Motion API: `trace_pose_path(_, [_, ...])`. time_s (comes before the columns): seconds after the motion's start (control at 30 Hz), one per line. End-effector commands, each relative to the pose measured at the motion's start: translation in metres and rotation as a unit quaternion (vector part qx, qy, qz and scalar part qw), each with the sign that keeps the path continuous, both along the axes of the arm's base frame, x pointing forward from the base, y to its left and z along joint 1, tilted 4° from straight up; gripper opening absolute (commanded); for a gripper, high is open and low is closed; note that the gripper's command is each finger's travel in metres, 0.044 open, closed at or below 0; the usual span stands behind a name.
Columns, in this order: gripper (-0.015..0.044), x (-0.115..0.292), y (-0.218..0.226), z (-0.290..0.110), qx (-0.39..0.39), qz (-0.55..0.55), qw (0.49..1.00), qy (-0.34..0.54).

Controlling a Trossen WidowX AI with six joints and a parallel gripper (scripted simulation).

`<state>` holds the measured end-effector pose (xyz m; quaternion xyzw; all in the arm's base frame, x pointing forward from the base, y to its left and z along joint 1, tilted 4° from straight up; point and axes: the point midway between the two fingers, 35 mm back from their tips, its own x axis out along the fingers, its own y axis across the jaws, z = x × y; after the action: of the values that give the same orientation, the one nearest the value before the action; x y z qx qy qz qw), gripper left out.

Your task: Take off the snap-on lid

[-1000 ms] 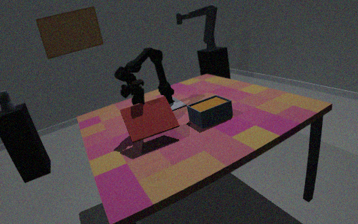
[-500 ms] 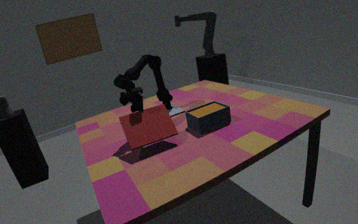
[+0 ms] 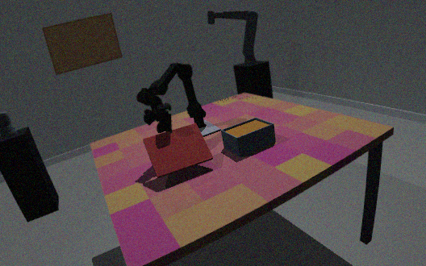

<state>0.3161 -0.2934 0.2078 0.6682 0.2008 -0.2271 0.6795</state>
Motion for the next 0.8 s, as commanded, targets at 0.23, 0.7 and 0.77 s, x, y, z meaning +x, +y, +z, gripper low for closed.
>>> trace_pose_path(0.23, [0.0000, 0.001, -0.001, -0.005, -0.002, -0.001, 1.000, -0.004])
trace_pose_path(0.7, [0.0000, 0.002, -0.001, -0.017, -0.002, -0.001, 1.000, -0.004])
trace_pose_path(0.77, [0.0000, 0.003, -0.001, -0.018, -0.002, -0.001, 1.000, -0.004])
